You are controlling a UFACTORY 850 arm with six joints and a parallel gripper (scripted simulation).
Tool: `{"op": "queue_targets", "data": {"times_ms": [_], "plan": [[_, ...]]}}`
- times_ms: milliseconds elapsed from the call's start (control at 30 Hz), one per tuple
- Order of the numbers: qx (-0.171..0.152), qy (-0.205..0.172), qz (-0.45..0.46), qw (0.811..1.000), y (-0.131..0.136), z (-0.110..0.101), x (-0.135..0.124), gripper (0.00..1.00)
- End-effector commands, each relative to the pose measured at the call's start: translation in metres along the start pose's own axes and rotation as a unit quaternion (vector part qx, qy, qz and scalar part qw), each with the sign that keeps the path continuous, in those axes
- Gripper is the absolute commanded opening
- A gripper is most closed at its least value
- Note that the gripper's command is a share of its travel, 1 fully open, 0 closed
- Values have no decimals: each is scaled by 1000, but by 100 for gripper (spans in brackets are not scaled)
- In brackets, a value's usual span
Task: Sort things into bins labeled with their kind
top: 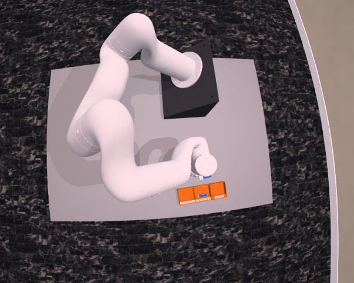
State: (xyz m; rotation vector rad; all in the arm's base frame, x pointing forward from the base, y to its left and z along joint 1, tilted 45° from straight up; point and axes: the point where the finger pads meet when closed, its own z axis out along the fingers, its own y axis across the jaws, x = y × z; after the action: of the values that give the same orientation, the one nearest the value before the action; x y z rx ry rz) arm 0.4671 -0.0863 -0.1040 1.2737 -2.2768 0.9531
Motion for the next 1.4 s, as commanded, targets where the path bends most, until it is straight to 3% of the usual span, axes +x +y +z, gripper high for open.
{"op": "queue_targets", "data": {"times_ms": [0, 900, 1367], "plan": [[0, 0, 0, 1000, 0, 0, 0, 0], [0, 0, 0, 1000, 0, -1, 0, 0], [0, 0, 0, 1000, 0, -47, 0, 0]]}}
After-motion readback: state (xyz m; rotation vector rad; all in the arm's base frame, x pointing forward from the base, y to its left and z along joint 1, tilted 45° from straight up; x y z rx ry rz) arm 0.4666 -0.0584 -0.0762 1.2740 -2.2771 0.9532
